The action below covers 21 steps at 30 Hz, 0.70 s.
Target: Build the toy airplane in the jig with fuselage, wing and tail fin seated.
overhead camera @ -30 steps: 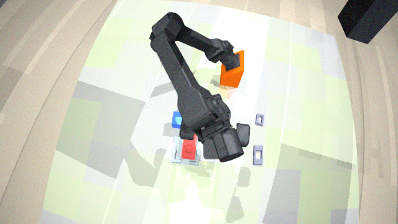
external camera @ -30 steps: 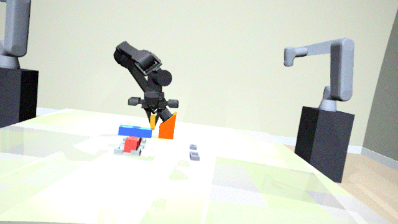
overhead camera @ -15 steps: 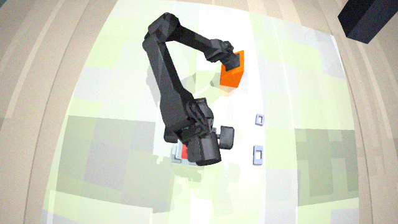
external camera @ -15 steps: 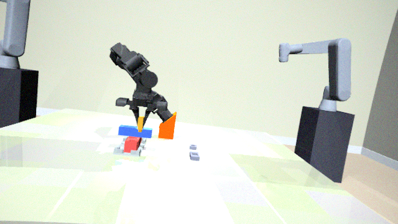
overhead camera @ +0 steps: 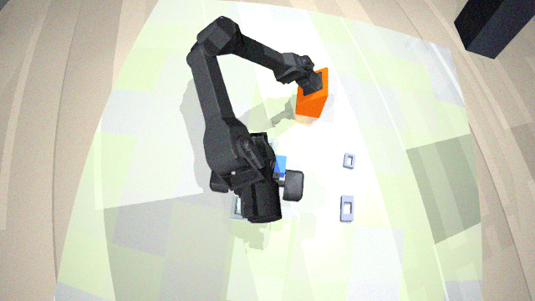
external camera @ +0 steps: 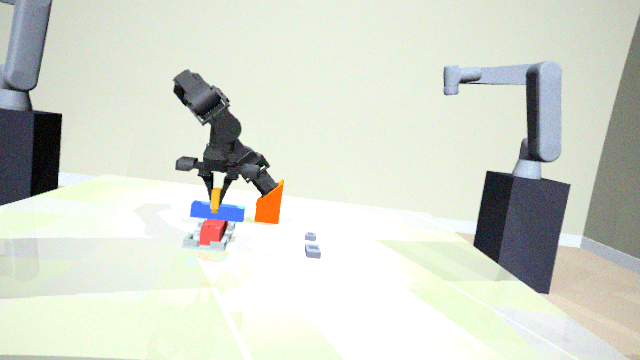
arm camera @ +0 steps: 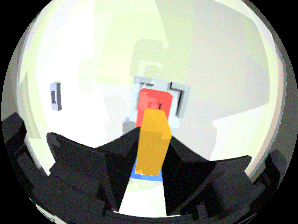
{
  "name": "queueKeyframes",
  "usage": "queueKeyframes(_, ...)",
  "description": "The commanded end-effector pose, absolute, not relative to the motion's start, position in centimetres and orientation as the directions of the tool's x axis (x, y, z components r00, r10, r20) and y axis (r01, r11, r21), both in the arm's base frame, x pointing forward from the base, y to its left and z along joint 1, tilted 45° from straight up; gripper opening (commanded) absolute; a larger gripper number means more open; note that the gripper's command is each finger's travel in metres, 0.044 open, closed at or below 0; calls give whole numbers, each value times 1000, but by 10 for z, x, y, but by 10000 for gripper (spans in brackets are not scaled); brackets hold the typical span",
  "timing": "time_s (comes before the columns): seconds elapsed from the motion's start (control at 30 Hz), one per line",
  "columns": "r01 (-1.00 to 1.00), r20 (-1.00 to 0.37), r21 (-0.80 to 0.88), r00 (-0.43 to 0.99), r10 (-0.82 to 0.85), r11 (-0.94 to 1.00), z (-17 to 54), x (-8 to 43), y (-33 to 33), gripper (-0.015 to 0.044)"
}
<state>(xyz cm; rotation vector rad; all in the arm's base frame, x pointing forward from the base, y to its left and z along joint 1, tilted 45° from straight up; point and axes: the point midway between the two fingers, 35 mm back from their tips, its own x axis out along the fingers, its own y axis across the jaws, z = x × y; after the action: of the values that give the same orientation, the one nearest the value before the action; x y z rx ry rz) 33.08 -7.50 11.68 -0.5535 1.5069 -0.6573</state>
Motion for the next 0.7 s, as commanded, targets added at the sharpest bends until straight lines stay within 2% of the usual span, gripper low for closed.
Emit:
queueKeyframes(0.0,51,-714,-700,-41,-699,712,119,331,-76,65)
queueKeyframes(0.67,51,-714,-700,-41,-699,712,121,331,-76,65)
